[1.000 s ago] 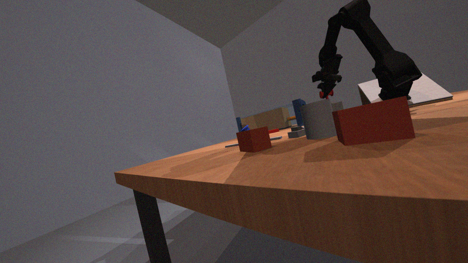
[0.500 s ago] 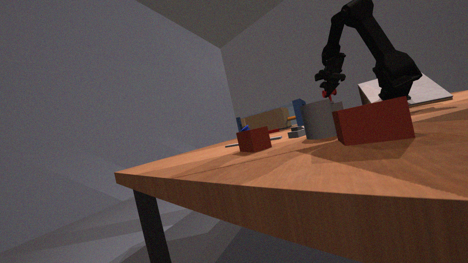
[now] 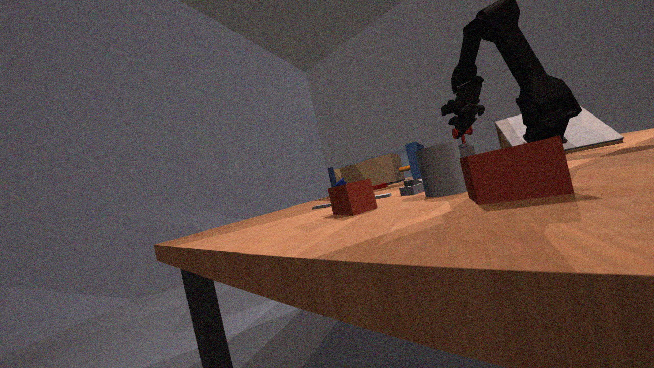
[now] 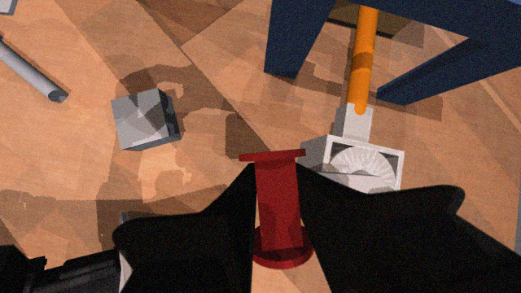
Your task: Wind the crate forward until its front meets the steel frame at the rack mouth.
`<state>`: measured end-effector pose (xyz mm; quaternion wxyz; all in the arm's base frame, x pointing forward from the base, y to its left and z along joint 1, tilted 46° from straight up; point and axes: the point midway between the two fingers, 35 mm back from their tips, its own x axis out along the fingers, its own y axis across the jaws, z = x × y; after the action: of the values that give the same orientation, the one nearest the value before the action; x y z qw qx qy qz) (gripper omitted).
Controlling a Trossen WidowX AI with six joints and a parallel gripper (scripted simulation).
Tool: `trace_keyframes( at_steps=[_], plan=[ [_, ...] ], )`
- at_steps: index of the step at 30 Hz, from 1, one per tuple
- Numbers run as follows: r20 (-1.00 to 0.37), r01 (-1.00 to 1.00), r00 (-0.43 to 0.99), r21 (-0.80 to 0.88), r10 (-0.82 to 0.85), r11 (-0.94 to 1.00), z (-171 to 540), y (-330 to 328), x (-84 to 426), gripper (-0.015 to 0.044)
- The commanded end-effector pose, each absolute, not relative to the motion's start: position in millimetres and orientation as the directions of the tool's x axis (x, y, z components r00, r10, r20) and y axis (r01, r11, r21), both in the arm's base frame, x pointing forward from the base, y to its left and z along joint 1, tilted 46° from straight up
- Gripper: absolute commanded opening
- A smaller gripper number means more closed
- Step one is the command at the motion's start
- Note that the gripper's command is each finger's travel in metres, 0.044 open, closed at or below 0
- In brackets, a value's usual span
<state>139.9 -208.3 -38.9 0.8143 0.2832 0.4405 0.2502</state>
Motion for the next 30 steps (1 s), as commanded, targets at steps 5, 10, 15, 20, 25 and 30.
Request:
trace_keyframes(
  at_steps=[5, 10, 15, 20, 25, 30],
  plan=[
    [-0.590, -0.150, 0.461, 0.685, 0.663, 0.713, -44, -206, 122, 0.0000],
    [-0.590, -0.150, 0.461, 0.685, 0.663, 0.713, -45, -207, 117, 0.0000],
    [-0.590, -0.150, 0.460, 0.685, 0.663, 0.713, -46, -208, 111, 0.0000],
    [-0.590, -0.149, 0.460, 0.685, 0.663, 0.713, -48, -209, 105, 0.0000],
    [-0.591, -0.149, 0.460, 0.685, 0.663, 0.713, -49, -211, 100, 0.0000],
    [-0.591, -0.149, 0.460, 0.685, 0.663, 0.714, -51, -212, 94, 0.0000]
  ],
)
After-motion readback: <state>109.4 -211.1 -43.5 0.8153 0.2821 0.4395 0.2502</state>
